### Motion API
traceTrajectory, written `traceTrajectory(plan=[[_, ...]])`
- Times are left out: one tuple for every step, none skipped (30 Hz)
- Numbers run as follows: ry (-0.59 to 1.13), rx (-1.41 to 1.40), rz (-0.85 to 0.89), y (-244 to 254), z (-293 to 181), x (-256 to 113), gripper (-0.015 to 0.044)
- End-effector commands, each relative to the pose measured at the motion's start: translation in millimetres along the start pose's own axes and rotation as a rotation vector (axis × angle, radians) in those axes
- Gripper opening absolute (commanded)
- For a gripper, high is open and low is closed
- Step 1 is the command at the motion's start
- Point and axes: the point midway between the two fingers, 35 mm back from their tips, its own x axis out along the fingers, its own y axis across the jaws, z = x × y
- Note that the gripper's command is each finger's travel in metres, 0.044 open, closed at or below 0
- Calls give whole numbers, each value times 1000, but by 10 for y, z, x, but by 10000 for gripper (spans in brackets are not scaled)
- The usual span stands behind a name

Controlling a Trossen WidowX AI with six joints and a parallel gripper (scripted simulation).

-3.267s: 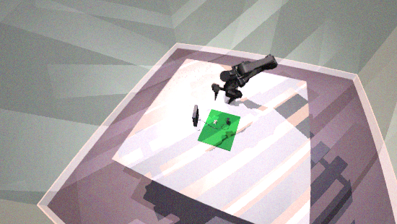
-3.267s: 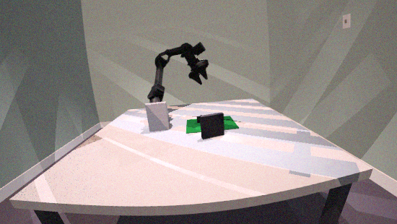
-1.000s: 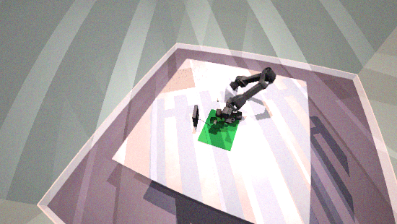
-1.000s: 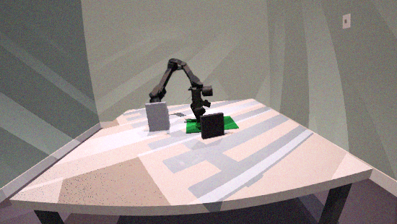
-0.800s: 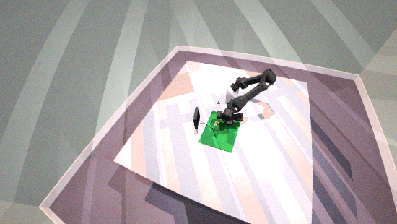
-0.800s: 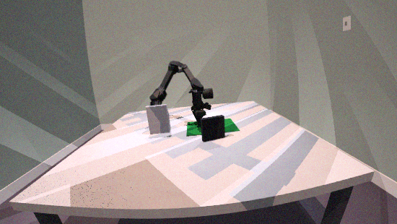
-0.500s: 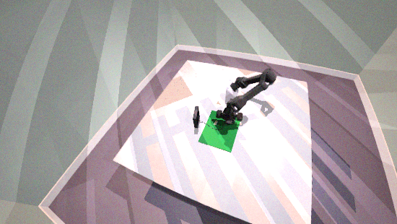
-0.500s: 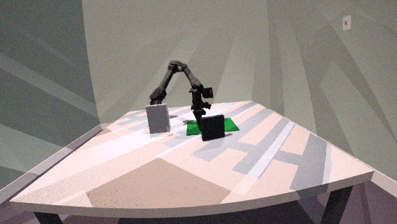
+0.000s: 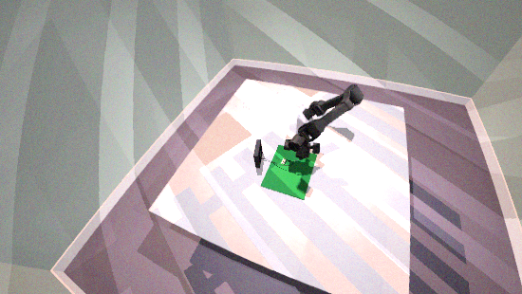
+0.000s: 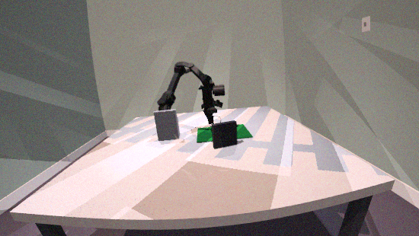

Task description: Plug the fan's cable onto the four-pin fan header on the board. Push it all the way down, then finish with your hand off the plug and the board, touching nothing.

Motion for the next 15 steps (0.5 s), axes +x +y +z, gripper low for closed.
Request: traceTrajectory(plan=[[10,17,-2,-4,-13,-33,0],[10,45,-2,-12,-9,-33,0],[10,80,-3,-20,-6,-34,0],[10,114,-3,-29,-2,-34,0],[10,149,-3,-38,2,-35,0],[9,184,-4,-47,5,-35,0],[9,218,-4,-56,9,-36,0],[9,253,-4,-65,13,-36,0],[9,287,-5,-74,16,-37,0],[9,322,-5,-83,20,-37,0],[9,357,-5,-92,23,-37,0],[9,391,-6,-101,26,-38,0],[9,426,-6,-110,30,-38,0],[8,460,-6,-119,33,-39,0],[8,495,-7,-128,37,-39,0]])
